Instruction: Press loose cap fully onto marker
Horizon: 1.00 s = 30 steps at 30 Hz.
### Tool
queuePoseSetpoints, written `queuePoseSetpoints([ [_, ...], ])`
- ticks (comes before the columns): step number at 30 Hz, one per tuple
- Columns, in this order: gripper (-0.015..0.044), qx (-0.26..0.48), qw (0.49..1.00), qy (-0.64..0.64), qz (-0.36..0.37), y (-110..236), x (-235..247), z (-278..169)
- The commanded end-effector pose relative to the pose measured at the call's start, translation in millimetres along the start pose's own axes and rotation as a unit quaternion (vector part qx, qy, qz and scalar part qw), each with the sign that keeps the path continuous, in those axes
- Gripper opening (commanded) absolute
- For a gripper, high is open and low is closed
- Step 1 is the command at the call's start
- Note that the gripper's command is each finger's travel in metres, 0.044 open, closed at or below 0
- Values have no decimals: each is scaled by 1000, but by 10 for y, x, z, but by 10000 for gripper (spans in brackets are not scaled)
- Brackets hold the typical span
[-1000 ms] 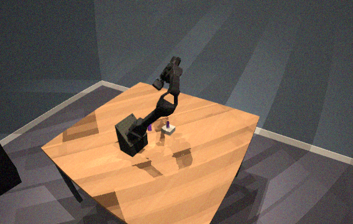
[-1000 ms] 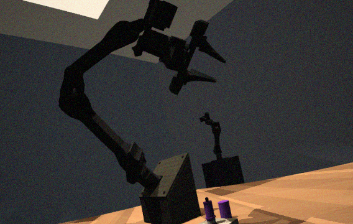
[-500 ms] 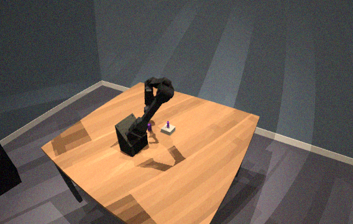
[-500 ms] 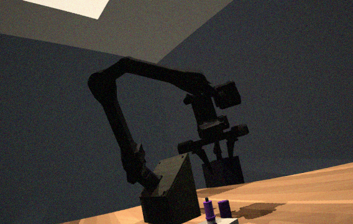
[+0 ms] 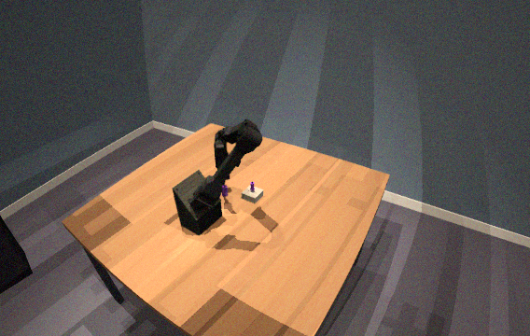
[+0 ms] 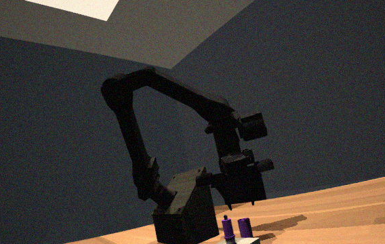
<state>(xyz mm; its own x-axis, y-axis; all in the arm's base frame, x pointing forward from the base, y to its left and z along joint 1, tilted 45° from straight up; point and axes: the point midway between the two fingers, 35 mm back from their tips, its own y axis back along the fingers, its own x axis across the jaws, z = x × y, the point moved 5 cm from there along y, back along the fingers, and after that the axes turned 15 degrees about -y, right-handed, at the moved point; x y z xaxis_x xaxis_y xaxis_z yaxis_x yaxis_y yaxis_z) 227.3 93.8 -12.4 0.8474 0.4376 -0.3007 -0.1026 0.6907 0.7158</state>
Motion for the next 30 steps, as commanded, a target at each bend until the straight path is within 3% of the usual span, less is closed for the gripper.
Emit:
queuePoseSetpoints([
  [1,249,-3,1000,2,-4,-117,-22,13],
  [30,249,-3,1000,4,-4,-542,-21,21],
])
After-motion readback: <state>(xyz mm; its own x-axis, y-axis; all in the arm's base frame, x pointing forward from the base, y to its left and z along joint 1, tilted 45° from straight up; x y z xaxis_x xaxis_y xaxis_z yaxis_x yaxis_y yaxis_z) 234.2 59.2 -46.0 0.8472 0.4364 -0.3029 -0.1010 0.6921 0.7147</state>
